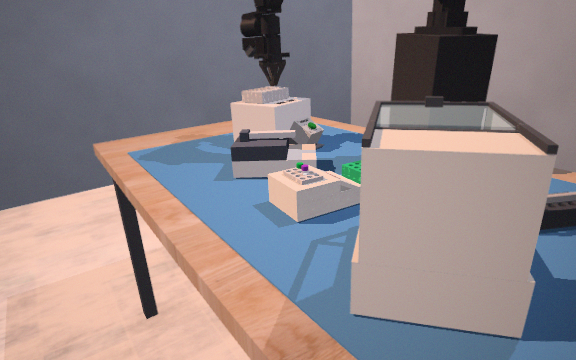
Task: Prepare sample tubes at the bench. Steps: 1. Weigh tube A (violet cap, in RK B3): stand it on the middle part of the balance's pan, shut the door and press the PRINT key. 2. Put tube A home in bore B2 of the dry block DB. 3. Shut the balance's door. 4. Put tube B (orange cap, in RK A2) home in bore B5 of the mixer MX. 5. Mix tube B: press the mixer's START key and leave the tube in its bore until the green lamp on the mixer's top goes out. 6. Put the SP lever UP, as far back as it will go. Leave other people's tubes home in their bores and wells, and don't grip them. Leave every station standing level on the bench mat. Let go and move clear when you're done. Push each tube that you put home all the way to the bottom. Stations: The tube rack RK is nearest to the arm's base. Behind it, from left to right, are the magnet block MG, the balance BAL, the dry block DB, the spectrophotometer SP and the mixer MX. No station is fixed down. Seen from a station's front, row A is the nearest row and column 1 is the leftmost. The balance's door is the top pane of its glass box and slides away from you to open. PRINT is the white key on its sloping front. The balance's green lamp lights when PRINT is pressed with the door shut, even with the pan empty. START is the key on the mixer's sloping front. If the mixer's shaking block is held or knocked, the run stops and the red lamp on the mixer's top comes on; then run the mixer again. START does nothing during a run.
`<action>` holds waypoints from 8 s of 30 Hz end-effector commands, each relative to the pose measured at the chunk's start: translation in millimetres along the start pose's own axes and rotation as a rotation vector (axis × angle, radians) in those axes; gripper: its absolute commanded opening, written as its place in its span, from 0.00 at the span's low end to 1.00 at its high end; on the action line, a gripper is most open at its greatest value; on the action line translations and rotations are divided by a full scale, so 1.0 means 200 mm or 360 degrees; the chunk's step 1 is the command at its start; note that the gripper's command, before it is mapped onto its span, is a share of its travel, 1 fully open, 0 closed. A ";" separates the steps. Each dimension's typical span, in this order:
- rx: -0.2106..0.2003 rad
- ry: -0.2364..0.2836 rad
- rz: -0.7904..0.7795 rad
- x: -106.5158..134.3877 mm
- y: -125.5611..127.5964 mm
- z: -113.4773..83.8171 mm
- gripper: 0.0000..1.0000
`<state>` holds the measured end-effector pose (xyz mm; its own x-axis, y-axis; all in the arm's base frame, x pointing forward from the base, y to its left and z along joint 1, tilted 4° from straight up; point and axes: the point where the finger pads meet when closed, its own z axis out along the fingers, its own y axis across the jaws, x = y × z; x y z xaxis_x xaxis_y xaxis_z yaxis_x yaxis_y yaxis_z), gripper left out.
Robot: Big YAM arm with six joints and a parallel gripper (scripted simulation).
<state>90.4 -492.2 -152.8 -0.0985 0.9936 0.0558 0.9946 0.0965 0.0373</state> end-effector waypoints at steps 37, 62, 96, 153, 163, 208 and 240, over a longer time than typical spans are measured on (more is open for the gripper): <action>-0.0006 -0.0053 -0.0009 -0.11 0.06 0.02 0.09; -0.0008 -0.0062 -0.0010 -0.12 0.07 0.03 0.09; -0.0008 -0.0057 -0.0010 -0.12 0.07 0.03 0.09; -0.0009 -0.0048 -0.0010 -0.11 0.08 0.03 0.09; -0.0009 -0.0048 -0.0010 -0.11 0.08 0.03 0.09; -0.0007 -0.0056 0.0007 -0.12 0.05 0.03 0.36; -0.0007 -0.0056 0.0007 -0.12 0.05 0.03 0.36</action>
<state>98.9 -492.1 -160.0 -0.1043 0.9928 0.0585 0.9941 0.1023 0.0366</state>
